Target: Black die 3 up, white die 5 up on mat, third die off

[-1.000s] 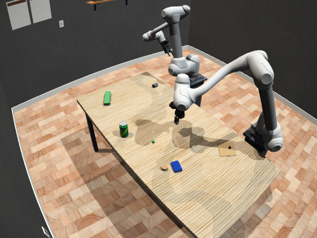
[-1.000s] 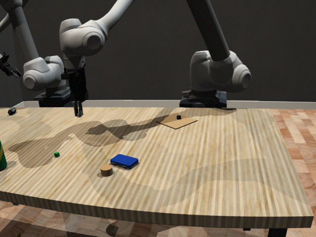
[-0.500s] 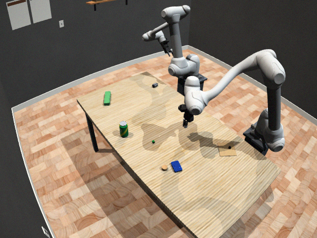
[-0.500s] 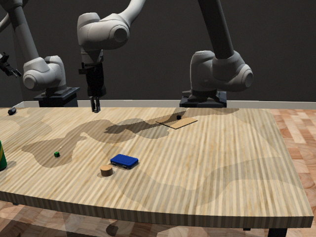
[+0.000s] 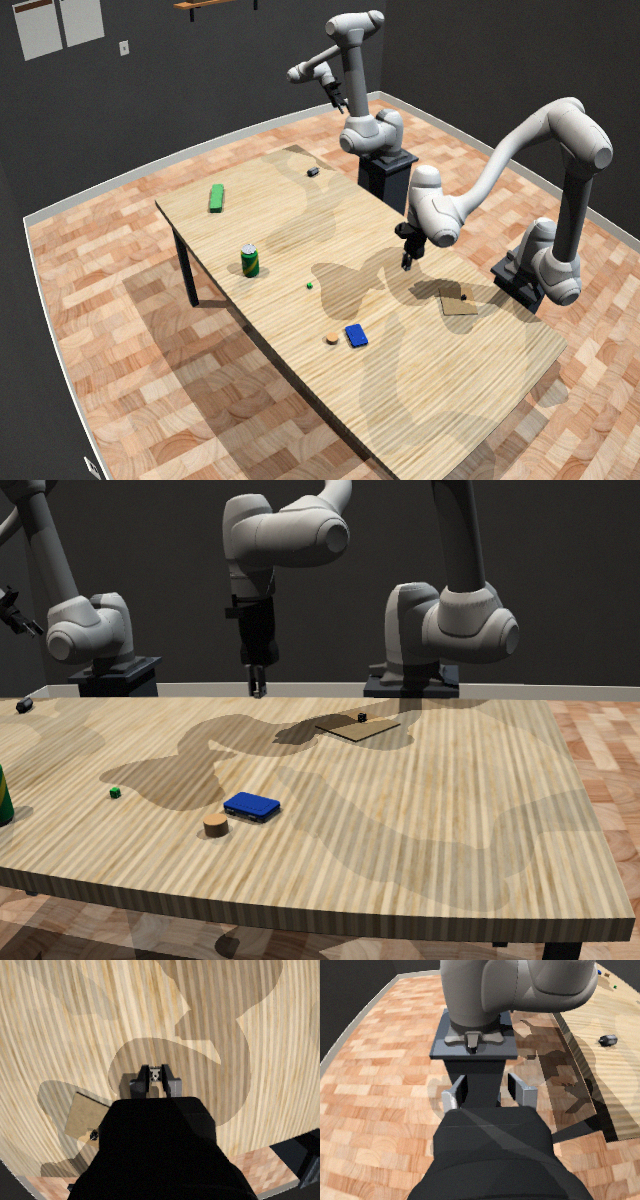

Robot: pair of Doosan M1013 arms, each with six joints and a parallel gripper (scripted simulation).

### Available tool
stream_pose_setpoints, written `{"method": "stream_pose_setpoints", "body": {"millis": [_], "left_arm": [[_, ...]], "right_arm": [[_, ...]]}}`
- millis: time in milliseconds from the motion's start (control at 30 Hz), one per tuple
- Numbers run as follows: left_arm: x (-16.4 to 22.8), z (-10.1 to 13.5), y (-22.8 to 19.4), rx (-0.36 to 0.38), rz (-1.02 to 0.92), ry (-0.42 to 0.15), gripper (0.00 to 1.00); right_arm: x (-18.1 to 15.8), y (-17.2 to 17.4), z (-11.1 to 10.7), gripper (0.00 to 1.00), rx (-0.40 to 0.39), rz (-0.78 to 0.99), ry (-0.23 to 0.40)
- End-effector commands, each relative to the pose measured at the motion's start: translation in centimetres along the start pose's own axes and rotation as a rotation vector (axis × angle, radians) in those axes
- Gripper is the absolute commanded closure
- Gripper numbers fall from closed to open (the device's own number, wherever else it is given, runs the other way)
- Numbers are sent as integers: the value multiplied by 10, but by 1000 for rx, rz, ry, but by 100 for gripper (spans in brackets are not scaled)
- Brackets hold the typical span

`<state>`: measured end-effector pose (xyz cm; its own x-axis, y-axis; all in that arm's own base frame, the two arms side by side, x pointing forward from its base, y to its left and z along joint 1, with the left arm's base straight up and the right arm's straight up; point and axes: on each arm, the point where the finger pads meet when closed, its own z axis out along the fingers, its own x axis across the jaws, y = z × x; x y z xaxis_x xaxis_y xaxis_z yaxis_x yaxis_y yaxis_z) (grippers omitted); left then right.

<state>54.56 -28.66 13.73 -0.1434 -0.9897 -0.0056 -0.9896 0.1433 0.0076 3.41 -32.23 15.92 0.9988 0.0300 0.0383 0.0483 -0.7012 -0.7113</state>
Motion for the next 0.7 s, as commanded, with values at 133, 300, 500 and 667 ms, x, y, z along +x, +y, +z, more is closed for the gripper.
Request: {"method": "stream_pose_setpoints", "body": {"millis": [133,300,500,667], "left_arm": [[-61,-2,42,8,36,5,66],[-92,1,70,8,57,5,66],[-132,9,115,8,87,5,66],[-156,15,145,8,107,5,66]], "right_arm": [[-2,1,0,0,-7,-2,-3],[-2,1,0,0,-7,-2,-3],[-2,1,0,0,-7,-2,-3],[-2,1,0,0,-7,-2,-3]]}}
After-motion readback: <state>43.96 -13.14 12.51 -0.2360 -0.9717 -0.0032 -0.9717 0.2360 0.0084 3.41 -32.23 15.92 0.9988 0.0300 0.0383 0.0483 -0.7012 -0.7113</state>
